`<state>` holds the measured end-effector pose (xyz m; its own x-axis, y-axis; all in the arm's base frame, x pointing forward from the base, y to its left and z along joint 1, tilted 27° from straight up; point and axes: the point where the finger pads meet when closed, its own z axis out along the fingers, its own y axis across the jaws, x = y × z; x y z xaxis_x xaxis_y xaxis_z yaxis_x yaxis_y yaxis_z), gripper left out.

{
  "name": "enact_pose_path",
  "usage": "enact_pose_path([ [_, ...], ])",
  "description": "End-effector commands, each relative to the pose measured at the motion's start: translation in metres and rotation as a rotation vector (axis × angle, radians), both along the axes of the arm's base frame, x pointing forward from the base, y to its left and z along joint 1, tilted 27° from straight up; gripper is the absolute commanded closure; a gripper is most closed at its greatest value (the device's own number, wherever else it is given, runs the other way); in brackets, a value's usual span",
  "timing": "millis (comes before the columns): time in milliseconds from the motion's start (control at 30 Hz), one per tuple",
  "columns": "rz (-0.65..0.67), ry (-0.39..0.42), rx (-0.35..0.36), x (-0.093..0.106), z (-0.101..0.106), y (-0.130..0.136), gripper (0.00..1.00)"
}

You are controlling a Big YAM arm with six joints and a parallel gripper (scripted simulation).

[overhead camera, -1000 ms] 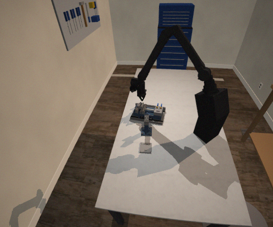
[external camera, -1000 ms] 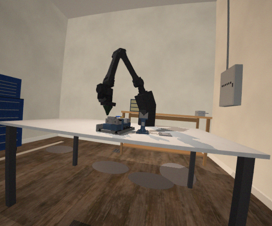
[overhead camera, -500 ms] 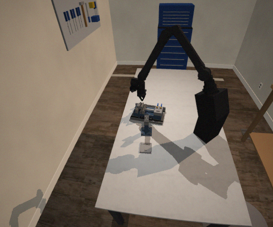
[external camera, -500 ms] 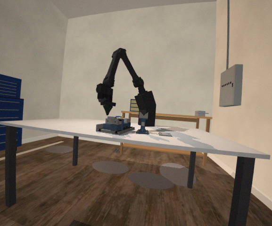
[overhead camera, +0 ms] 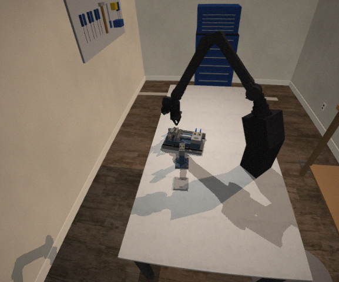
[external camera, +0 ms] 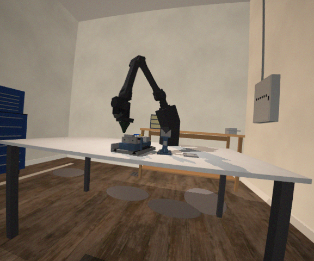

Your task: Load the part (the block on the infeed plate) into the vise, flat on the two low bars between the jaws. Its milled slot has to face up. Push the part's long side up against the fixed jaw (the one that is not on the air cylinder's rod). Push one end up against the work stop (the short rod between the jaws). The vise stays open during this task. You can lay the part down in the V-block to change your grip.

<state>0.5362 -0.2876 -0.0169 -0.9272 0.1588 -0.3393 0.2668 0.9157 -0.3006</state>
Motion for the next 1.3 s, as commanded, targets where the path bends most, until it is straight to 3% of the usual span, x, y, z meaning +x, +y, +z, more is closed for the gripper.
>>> enact_pose_path([
  [0, 0.006, -0.003, -0.002, 0.0036, -0.0070, -0.0051, 1.00],
  [1267, 0.006, 0.003, 0.001, 0.0001, -0.0101, -0.0026, 1.00],
])
